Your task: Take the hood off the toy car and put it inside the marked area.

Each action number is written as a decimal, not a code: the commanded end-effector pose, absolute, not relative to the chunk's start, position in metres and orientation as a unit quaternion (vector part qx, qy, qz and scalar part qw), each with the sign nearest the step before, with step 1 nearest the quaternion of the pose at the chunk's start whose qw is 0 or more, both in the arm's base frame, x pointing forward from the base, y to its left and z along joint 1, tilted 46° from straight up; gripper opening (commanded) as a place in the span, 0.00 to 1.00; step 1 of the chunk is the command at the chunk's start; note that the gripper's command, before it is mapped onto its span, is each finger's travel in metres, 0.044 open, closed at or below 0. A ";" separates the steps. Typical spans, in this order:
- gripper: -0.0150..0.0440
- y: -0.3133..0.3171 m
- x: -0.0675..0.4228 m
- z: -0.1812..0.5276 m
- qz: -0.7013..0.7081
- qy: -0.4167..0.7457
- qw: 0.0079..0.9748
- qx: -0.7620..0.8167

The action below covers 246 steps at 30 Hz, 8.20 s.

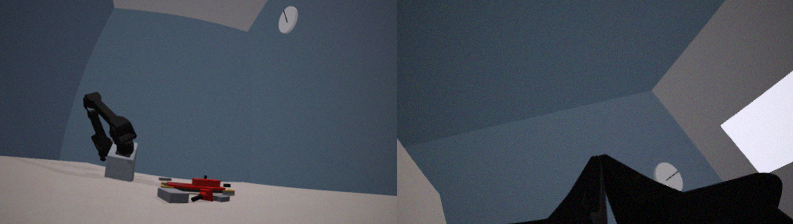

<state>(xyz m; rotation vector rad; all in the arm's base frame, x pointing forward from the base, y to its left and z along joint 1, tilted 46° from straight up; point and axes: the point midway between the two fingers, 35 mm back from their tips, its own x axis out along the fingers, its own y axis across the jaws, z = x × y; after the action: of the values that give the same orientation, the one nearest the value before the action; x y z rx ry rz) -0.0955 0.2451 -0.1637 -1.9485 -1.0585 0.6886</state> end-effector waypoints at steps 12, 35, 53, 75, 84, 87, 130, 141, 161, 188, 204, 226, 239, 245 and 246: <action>0.79 0.312 -0.026 -0.163 0.282 -0.221 0.497 -0.790; 1.00 0.301 0.224 -0.096 0.143 0.216 0.661 -0.704; 1.00 0.153 0.343 -0.012 -0.055 0.457 0.719 -0.520; 1.00 -0.023 0.335 0.081 -0.257 0.632 0.670 -0.293; 1.00 -0.029 0.336 0.075 -0.257 0.632 0.670 -0.293; 1.00 -0.030 0.336 0.073 -0.257 0.632 0.670 -0.293; 1.00 -0.057 0.338 0.050 -0.258 0.631 0.670 -0.293; 1.00 -0.062 0.338 0.046 -0.258 0.631 0.670 -0.294; 1.00 -0.069 0.339 0.039 -0.258 0.631 0.670 -0.294; 0.73 -0.073 0.339 0.036 -0.258 0.631 0.671 -0.291; 0.25 -0.067 0.339 0.041 -0.258 0.631 0.671 -0.291; 0.25 -0.056 0.338 0.051 -0.257 0.631 0.671 -0.291; 0.25 -0.043 0.337 0.063 -0.257 0.632 0.671 -0.291; 0.25 -0.022 0.334 0.083 -0.257 0.632 0.671 -0.291; 0.25 -0.021 0.334 0.085 -0.257 0.632 0.671 -0.291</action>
<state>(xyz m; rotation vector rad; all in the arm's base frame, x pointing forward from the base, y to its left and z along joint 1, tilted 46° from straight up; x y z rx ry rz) 0.3343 -0.0295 0.0747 -0.6653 1.4336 -0.5792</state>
